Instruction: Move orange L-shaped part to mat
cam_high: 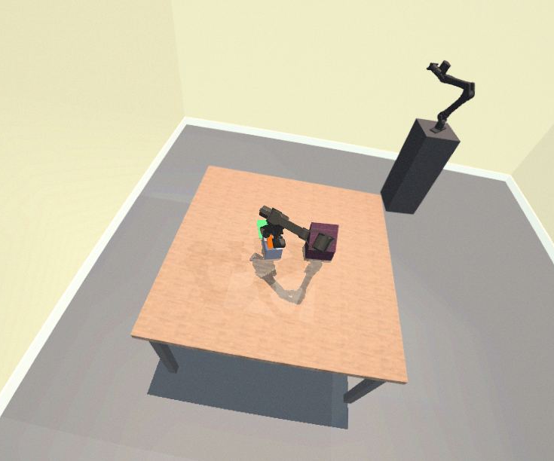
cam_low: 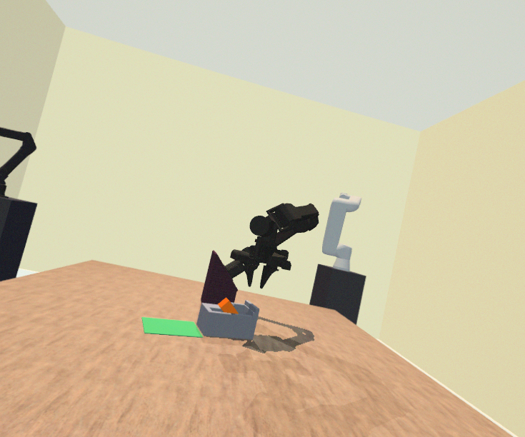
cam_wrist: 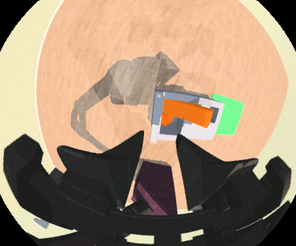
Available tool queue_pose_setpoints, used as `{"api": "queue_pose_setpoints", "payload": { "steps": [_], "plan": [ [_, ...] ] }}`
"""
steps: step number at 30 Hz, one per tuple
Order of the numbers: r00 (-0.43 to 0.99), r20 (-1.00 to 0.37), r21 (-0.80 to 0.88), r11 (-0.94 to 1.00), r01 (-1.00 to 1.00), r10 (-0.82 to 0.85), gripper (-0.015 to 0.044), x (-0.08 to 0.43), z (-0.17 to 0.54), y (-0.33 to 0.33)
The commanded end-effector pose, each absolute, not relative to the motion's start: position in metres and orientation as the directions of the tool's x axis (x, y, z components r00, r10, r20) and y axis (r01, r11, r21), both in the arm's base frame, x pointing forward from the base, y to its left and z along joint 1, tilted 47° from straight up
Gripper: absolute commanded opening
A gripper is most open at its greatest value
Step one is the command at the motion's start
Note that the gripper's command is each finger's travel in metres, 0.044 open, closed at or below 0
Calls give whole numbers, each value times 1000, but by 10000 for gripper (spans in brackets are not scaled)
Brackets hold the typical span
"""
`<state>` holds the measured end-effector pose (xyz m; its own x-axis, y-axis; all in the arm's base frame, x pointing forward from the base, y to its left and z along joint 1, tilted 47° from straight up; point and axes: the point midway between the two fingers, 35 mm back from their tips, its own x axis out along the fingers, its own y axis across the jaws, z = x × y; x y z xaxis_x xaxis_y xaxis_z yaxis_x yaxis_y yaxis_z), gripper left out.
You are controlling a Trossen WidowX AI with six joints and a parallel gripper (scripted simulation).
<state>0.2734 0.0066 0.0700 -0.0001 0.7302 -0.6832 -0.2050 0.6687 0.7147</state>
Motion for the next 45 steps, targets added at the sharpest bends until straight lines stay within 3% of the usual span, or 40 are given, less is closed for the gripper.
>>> {"api": "queue_pose_setpoints", "payload": {
  "steps": [1,16,17,20,24,28,32,35,45],
  "plan": [
    [0,-683,715,669,-203,730,180,273,70,7],
    [0,-683,715,669,-203,730,180,273,70,7],
    [0,-683,717,671,-187,730,206,274,69,6],
    [1,-684,729,684,-36,729,280,277,65,1],
    [1,-686,684,644,342,728,280,285,54,-11],
    [2,-687,520,491,699,726,280,293,41,-26],
    [2,-688,265,249,932,725,280,299,26,-40],
    [2,-688,157,146,977,725,280,301,21,-45],
    [2,-688,157,146,977,725,280,301,21,-45]
  ]
}}
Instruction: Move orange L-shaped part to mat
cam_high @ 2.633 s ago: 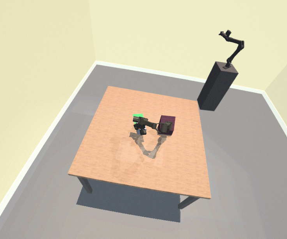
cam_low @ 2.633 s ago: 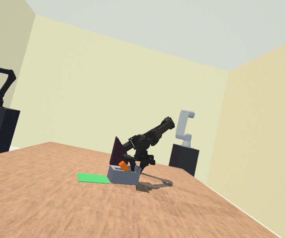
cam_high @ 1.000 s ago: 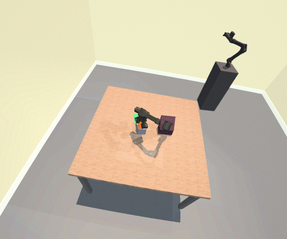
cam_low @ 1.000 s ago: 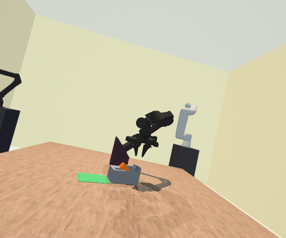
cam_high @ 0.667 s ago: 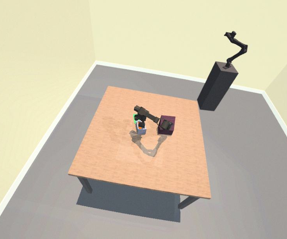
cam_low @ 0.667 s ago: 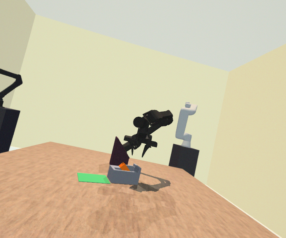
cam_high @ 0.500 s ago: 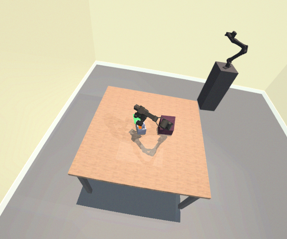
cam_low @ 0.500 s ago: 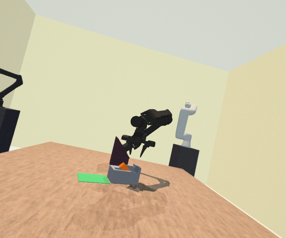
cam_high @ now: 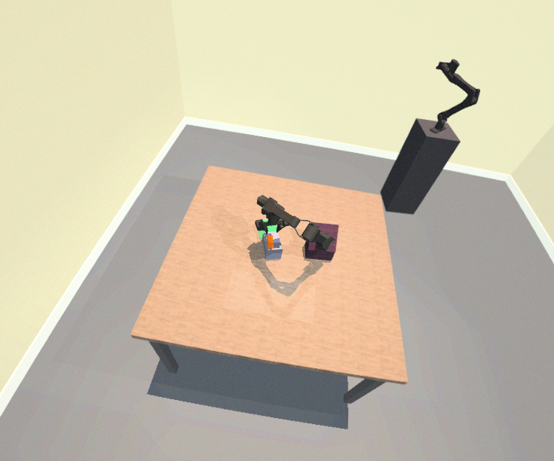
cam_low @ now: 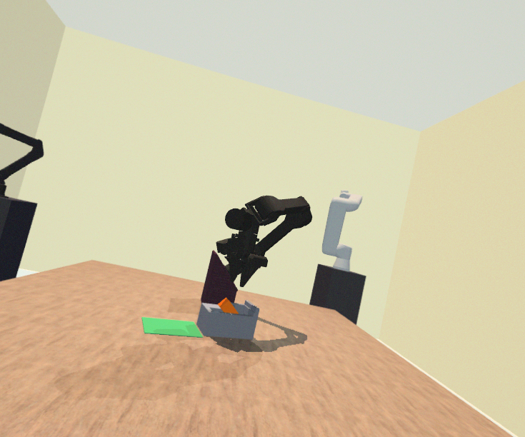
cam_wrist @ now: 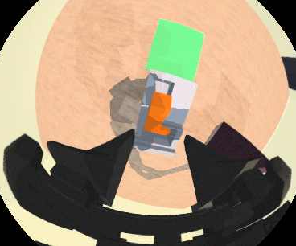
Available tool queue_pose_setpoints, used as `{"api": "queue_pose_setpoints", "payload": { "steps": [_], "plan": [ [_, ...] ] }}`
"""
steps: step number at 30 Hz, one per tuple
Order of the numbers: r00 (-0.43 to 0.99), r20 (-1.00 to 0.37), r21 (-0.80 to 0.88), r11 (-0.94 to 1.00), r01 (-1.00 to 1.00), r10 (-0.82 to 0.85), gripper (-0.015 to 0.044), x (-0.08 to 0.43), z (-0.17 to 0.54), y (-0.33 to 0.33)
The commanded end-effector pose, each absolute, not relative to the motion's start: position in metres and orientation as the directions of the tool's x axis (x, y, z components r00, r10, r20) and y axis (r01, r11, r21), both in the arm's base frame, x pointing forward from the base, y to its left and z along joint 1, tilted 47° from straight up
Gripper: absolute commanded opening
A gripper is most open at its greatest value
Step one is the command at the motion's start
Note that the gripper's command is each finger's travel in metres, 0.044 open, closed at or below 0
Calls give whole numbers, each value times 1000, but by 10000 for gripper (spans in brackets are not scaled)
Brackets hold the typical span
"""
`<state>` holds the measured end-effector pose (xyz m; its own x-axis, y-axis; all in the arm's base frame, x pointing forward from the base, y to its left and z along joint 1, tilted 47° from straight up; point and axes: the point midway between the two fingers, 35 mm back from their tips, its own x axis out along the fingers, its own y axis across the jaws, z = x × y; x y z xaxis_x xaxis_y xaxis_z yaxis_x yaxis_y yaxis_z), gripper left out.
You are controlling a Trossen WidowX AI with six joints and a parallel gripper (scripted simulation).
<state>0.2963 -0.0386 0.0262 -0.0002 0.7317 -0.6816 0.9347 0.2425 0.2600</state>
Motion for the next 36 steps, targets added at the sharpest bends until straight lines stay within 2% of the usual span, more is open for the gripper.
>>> {"api": "queue_pose_setpoints", "payload": {
  "steps": [1,36],
  "plan": [
    [2,-688,157,146,977,725,280,301,21,-45],
    [3,-688,158,146,977,726,280,303,-19,-4]
  ]
}}
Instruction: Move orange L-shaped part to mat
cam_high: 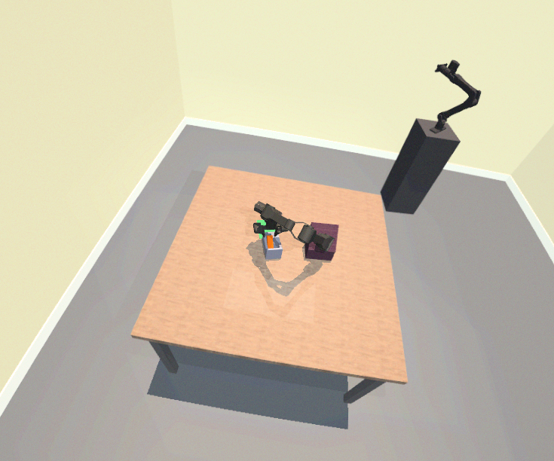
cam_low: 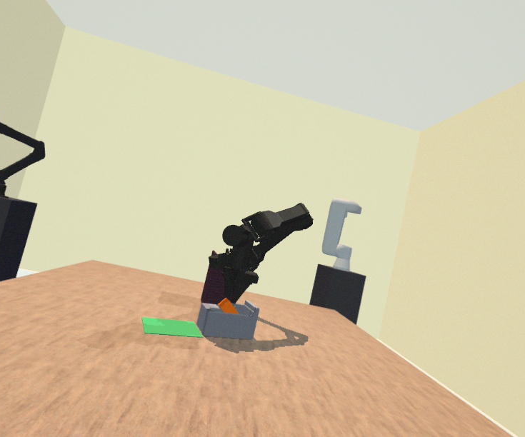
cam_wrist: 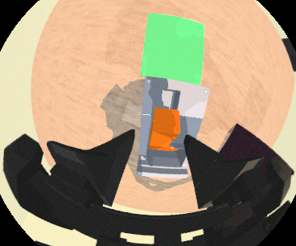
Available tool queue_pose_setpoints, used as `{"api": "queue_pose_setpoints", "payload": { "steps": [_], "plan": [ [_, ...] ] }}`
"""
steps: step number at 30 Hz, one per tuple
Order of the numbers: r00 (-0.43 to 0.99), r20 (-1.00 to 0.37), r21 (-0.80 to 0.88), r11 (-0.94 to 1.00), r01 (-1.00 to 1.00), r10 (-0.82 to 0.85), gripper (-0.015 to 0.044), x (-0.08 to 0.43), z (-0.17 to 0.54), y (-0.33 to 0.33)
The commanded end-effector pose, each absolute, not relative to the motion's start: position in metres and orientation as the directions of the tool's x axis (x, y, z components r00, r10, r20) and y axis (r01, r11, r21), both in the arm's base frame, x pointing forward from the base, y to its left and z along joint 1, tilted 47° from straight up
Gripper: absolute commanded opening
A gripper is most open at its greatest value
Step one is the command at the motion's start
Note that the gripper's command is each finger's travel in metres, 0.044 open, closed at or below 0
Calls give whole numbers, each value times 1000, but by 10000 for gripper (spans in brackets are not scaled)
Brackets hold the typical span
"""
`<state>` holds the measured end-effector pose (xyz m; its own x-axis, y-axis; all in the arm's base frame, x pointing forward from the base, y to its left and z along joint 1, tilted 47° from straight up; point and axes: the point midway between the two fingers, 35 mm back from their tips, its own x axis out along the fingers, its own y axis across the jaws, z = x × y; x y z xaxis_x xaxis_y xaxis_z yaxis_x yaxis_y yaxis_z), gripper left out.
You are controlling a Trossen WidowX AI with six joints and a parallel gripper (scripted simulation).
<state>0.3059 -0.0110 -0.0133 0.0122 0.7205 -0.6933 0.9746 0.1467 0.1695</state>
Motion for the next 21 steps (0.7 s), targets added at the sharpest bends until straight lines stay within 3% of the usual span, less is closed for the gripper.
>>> {"api": "queue_pose_setpoints", "payload": {
  "steps": [1,19,21],
  "plan": [
    [3,-688,158,146,977,726,280,302,-20,-2],
    [3,-686,158,146,977,727,280,301,-33,13],
    [10,-691,168,148,975,723,228,305,-31,9]
  ]
}}
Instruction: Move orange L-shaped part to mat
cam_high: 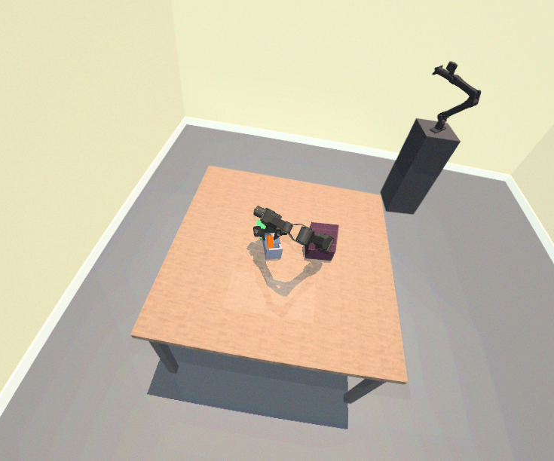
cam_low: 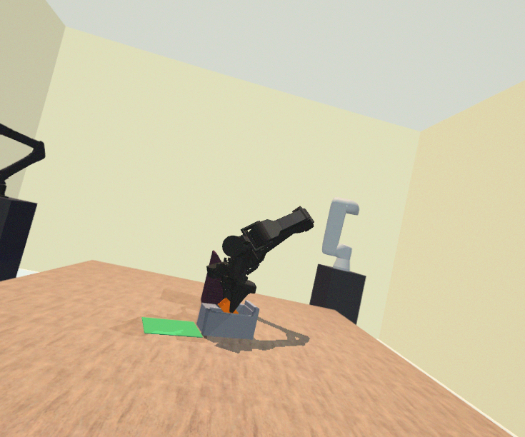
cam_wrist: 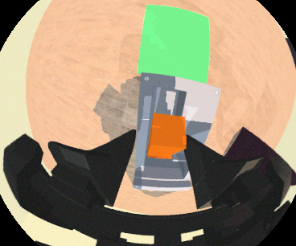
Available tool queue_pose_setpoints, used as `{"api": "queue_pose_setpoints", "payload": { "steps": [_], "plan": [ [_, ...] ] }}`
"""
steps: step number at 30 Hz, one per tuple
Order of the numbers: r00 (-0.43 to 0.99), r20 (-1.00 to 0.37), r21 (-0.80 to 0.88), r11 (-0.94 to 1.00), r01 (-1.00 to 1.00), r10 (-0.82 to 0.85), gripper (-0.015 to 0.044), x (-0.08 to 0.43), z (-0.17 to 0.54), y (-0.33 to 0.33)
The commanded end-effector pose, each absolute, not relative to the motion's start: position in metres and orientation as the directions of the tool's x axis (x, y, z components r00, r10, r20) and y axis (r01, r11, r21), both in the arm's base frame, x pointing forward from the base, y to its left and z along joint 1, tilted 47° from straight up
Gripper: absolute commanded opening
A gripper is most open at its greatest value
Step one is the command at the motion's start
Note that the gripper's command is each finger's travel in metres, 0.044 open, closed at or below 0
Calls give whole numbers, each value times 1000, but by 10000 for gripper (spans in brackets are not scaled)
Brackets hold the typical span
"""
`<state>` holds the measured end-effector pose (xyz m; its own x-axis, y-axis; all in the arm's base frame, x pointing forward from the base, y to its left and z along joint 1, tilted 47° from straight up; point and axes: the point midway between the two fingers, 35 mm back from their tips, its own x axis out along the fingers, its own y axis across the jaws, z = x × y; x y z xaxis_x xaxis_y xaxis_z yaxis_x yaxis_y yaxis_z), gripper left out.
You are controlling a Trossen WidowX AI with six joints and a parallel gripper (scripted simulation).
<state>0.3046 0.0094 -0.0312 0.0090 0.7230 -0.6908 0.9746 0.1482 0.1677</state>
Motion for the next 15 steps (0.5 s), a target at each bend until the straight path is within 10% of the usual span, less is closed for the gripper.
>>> {"api": "queue_pose_setpoints", "payload": {
  "steps": [1,15],
  "plan": [
    [10,-691,168,148,975,723,201,305,-31,9],
    [10,-691,168,148,975,723,69,305,-31,9]
  ]
}}
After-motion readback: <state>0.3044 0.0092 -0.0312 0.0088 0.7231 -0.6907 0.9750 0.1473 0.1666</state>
